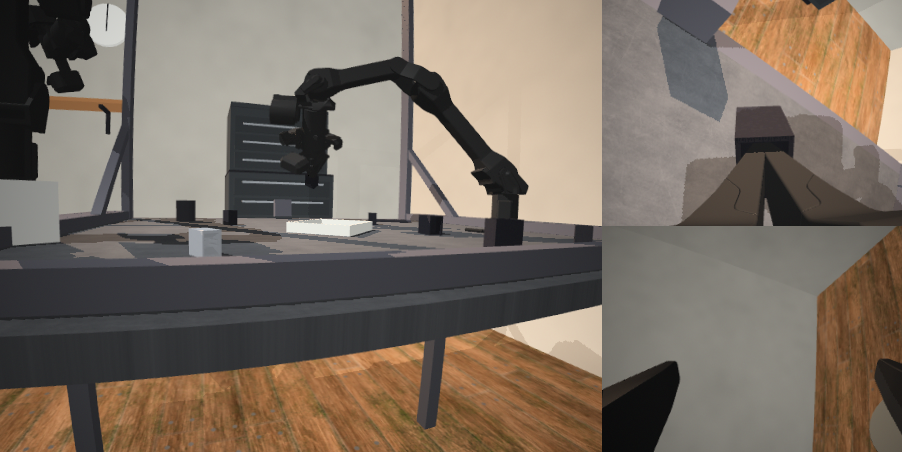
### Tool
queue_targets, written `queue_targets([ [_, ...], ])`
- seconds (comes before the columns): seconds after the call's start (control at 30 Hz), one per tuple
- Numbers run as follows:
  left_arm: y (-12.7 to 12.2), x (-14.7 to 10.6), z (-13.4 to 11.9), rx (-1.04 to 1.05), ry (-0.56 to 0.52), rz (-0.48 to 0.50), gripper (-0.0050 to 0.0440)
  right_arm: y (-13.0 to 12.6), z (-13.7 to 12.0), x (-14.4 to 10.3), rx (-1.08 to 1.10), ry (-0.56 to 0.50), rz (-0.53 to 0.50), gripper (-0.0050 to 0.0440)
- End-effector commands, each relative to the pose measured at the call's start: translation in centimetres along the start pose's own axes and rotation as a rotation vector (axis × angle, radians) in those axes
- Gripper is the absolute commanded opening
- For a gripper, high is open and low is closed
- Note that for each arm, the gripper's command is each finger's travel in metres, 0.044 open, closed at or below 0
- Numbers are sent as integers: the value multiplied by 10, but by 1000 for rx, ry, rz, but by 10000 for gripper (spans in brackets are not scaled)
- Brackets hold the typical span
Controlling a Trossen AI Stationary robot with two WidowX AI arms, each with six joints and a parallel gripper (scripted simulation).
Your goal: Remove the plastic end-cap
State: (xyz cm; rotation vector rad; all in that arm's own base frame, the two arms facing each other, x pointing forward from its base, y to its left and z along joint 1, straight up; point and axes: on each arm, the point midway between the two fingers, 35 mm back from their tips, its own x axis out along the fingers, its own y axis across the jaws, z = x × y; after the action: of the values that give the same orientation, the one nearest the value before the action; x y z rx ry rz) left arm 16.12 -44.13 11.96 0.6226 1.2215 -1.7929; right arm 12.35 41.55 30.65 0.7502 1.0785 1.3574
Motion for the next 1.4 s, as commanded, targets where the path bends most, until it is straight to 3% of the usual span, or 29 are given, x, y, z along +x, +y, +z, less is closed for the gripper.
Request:
queue_targets([
  [0.0, -7, -12, 7, 26, -27, 17, 0, 10, 3, -3, -13, -10, 18, 440],
  [0.07, 0, 0, 0, 0, 0, 0, 0, -2, 4, -4, -7, -18, -7, 440],
  [0.53, 0, 0, 0, 0, 0, 0, 0, -25, 66, -66, -197, -289, -110, 440],
  [0.63, 0, 0, 0, 0, 0, 0, 0, -26, 69, -69, -207, -300, -117, 440],
  [1.07, 0, 0, 0, 0, 0, 0, 0, -50, 112, -140, -374, -541, -284, 440],
  [1.2, 0, 0, 0, 0, 0, 0, 0, -53, 117, -150, -396, -569, -310, 440],
  [1.37, 0, 0, 0, 0, 0, 0, 0, -62, 128, -182, -458, -660, -399, 440],
])
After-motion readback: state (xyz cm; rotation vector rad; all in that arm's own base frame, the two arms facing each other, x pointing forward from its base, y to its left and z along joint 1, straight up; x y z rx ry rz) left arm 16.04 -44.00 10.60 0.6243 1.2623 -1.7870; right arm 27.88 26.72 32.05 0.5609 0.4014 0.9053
